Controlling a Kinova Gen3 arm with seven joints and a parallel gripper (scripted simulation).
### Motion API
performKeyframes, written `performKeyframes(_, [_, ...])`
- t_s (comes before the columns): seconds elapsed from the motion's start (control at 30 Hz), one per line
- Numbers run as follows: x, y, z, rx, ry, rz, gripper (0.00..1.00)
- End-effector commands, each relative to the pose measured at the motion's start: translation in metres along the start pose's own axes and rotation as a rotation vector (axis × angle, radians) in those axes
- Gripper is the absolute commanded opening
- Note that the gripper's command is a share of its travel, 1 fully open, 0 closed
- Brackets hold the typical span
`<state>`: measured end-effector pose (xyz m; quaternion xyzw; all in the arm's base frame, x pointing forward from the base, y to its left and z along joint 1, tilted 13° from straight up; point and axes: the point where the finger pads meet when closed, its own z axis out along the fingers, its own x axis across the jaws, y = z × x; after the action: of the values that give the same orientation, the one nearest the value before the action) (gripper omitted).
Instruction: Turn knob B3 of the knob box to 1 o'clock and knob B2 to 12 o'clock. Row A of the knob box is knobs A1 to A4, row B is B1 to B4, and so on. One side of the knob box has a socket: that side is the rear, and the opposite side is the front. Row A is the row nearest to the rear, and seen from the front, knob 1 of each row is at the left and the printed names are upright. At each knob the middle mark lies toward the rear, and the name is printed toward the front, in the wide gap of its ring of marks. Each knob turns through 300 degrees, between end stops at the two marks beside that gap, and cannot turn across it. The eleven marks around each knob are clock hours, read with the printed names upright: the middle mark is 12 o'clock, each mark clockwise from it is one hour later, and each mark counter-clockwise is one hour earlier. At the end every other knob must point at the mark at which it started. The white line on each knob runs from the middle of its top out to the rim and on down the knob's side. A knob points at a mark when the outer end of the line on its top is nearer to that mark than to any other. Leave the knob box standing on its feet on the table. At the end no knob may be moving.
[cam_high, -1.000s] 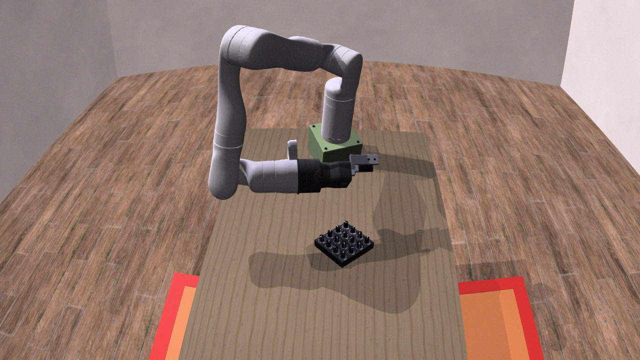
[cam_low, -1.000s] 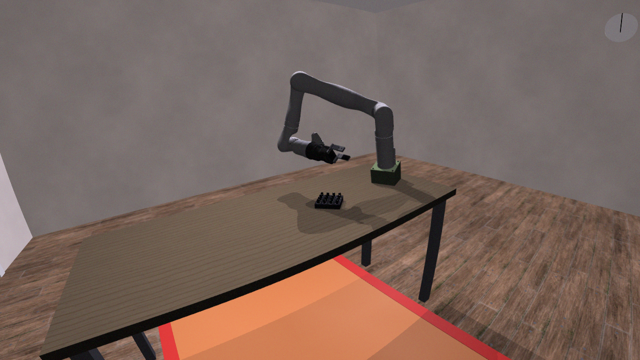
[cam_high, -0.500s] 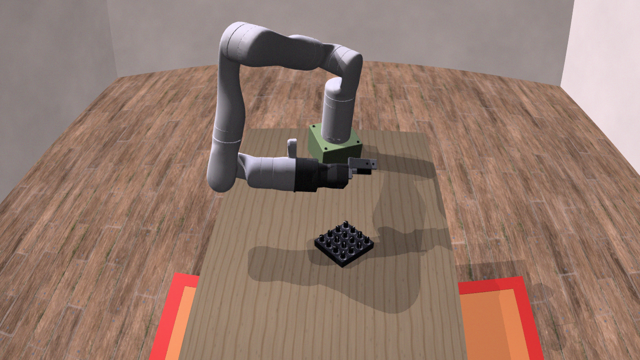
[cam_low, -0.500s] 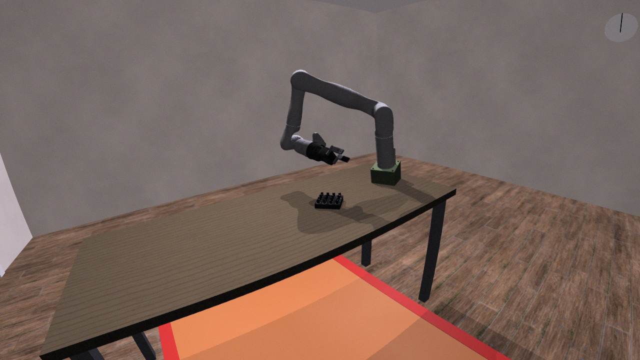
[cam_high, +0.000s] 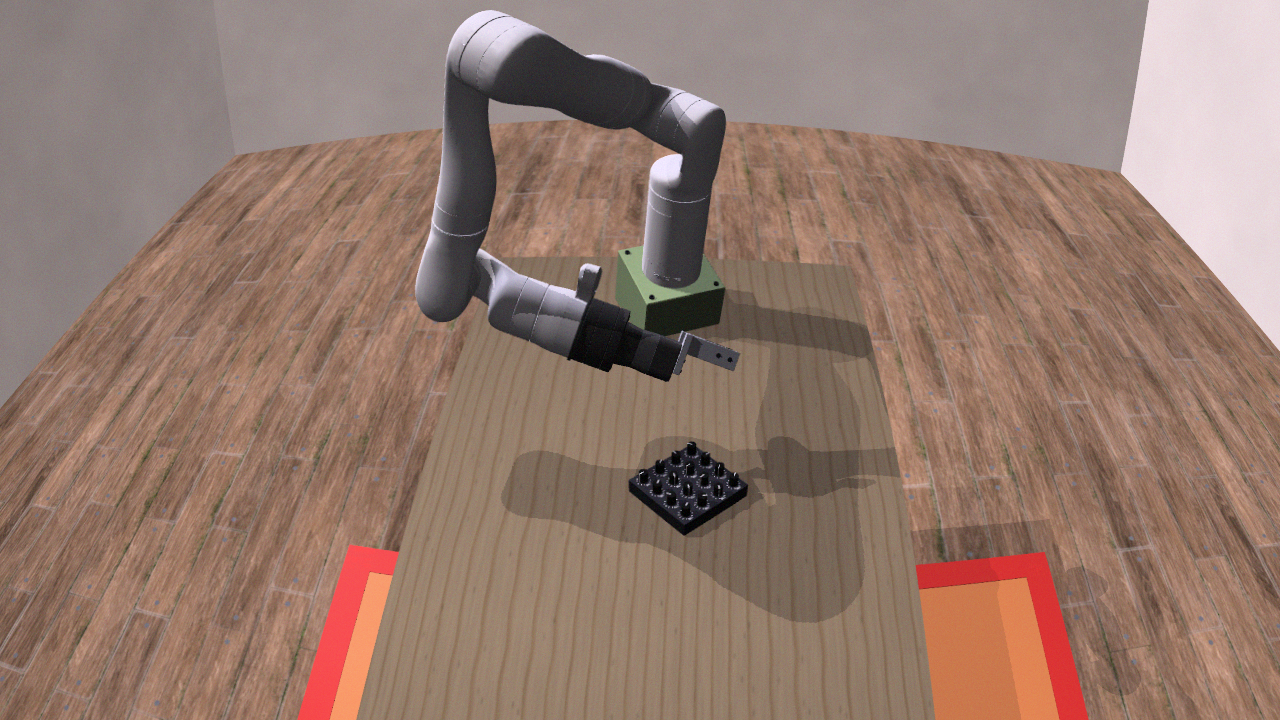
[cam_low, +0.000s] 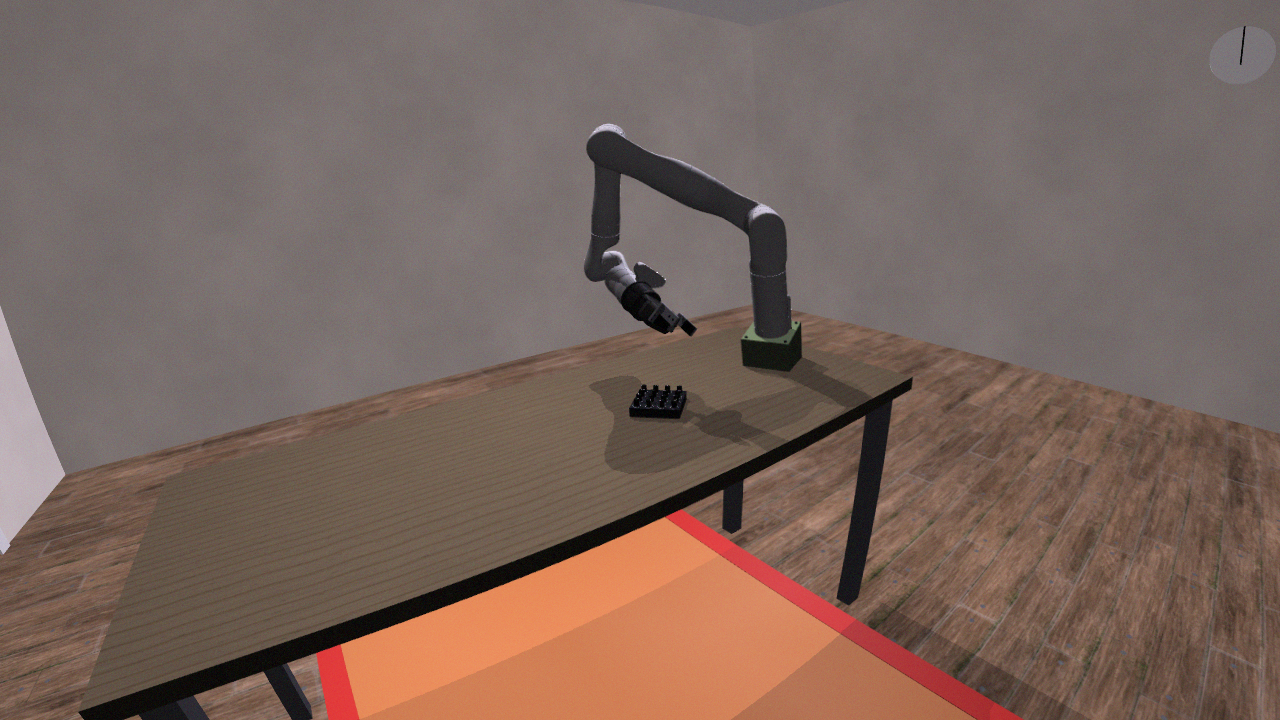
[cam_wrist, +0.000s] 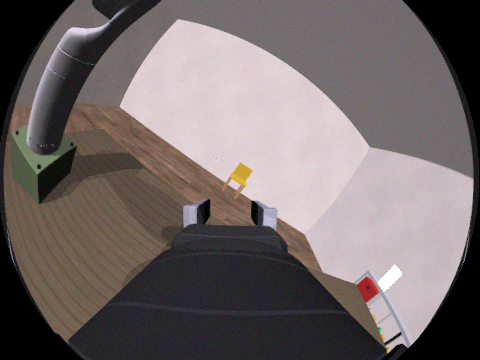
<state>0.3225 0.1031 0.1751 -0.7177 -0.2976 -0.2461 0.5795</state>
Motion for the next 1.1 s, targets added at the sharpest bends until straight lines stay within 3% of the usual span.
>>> performKeyframes(0.0, [0.001, -0.002, -0.001, -0.045, 0.004, 0.028, 1.00])
performKeyframes(0.47, [-0.022, 0.040, -0.005, -0.571, 0.042, 0.489, 1.00])
performKeyframes(0.53, [-0.022, 0.040, -0.005, -0.571, 0.042, 0.489, 1.00])
performKeyframes(0.9, [-0.037, 0.067, -0.007, -0.896, 0.068, 0.776, 1.00])
performKeyframes(1.07, [-0.040, 0.072, -0.007, -0.957, 0.069, 0.832, 1.00])
